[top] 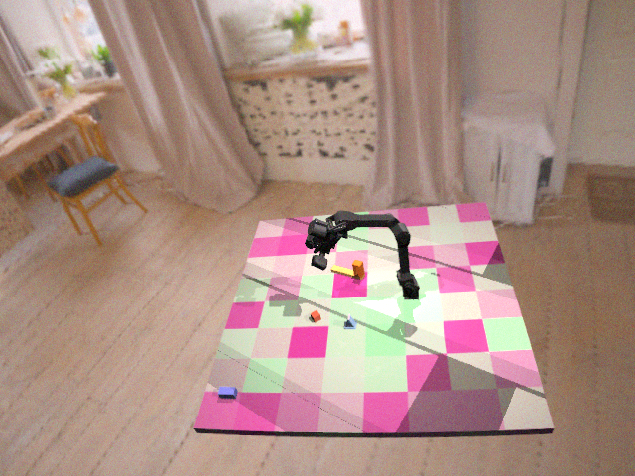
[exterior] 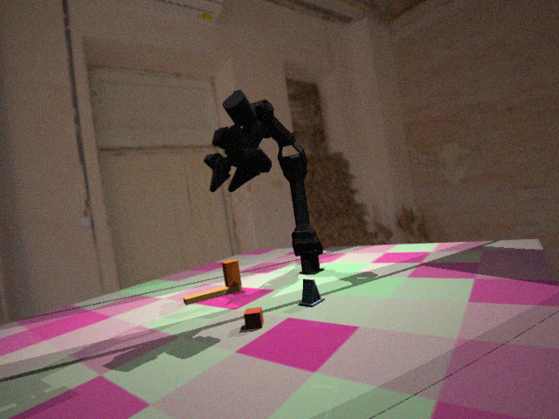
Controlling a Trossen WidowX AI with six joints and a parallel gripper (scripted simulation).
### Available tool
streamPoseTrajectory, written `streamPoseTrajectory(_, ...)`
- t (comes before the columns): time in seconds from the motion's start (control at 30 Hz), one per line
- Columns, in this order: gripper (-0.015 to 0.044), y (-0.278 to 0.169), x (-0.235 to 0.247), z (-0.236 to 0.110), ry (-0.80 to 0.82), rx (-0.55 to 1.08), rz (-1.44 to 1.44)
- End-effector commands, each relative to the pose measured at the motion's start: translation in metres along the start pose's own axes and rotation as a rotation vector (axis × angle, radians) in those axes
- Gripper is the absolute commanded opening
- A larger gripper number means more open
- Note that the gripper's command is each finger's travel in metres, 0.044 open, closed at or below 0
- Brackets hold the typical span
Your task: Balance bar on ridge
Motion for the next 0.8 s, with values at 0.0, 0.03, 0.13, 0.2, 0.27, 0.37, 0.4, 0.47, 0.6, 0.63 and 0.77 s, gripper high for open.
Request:
streamPoseTrajectory(0.0, 0.0315, 0.001, -0.014, 0.015, -0.035, 0.058, 0.007)
streamPoseTrajectory(0.03, 0.0315, 0.001, -0.018, 0.018, -0.043, 0.071, 0.011)
streamPoseTrajectory(0.13, 0.0315, 0.002, -0.03, 0.028, -0.067, 0.111, 0.024)
streamPoseTrajectory(0.2, 0.0315, 0.002, -0.038, 0.034, -0.081, 0.138, 0.033)
streamPoseTrajectory(0.27, 0.0315, 0.002, -0.046, 0.039, -0.095, 0.165, 0.044)
streamPoseTrajectory(0.37, 0.0315, 0.002, -0.059, 0.048, -0.114, 0.206, 0.061)
streamPoseTrajectory(0.4, 0.0315, 0.001, -0.064, 0.05, -0.12, 0.22, 0.067)
streamPoseTrajectory(0.47, 0.0315, 0.001, -0.073, 0.055, -0.131, 0.248, 0.079)
streamPoseTrajectory(0.6, 0.0315, -0.001, -0.091, 0.065, -0.15, 0.303, 0.107)
streamPoseTrajectory(0.63, 0.0315, -0.002, -0.095, 0.067, -0.154, 0.317, 0.115)
streamPoseTrajectory(0.77, 0.0315, -0.005, -0.114, 0.075, -0.169, 0.372, 0.146)
Point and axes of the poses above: the point midway between the two fingers, 35 mm back from their tips, its own z axis out along the fingers, its own x axis across the jaws, y = z × x, the point moved 9 cm from there along -z, back along the fingers, and after that the axes turned 14 degrees about z, right-handed, at the moved point
